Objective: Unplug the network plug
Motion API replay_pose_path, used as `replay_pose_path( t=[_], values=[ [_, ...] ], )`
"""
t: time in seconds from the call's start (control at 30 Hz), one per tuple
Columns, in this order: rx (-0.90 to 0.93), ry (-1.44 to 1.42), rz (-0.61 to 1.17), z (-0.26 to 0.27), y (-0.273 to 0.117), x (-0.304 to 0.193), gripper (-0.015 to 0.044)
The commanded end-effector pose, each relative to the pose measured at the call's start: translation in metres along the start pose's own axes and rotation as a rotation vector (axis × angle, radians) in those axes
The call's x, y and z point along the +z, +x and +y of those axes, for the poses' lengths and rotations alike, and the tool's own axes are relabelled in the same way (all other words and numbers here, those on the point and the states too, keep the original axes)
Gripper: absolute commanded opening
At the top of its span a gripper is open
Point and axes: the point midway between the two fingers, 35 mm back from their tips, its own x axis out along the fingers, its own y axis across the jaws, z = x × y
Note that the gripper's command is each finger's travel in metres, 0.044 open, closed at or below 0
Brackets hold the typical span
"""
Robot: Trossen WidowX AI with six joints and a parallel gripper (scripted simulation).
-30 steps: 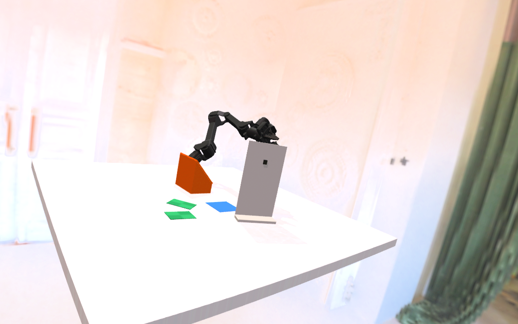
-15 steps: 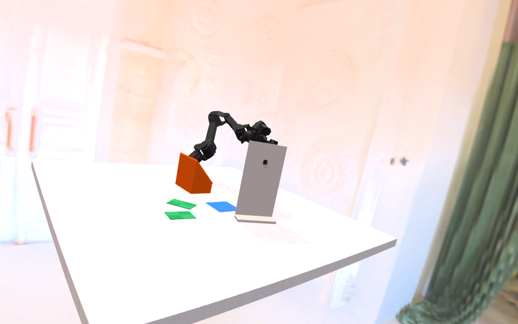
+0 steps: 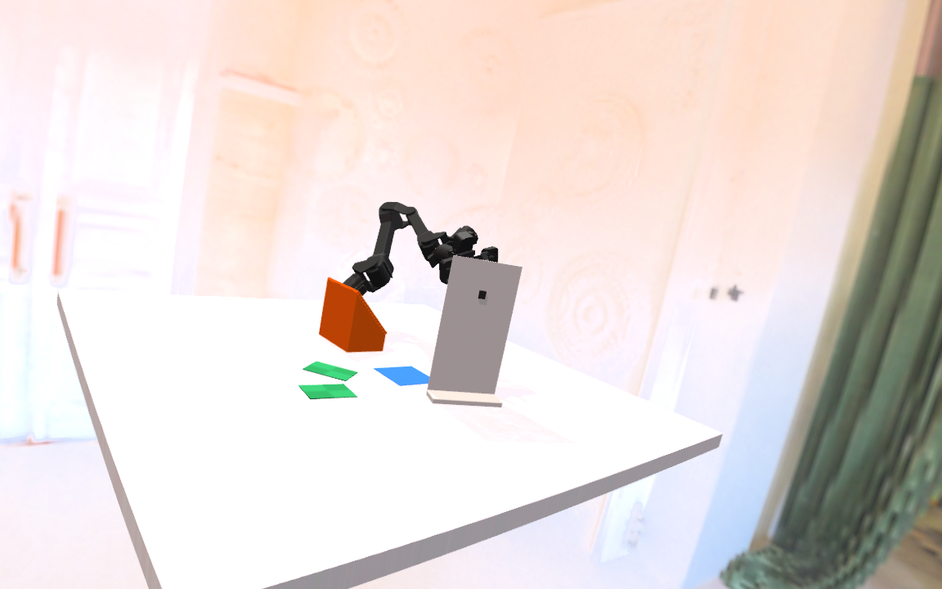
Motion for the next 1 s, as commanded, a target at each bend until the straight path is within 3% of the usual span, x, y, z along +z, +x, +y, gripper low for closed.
replay_pose_path(
  t=[0.0, 0.97],
  values=[
    [-0.014, 0.147, -0.012, -0.010, -0.002, -0.003, 0.0156],
    [-0.040, 1.141, -0.123, -0.070, -0.019, -0.018, 0.0156]
  ],
)
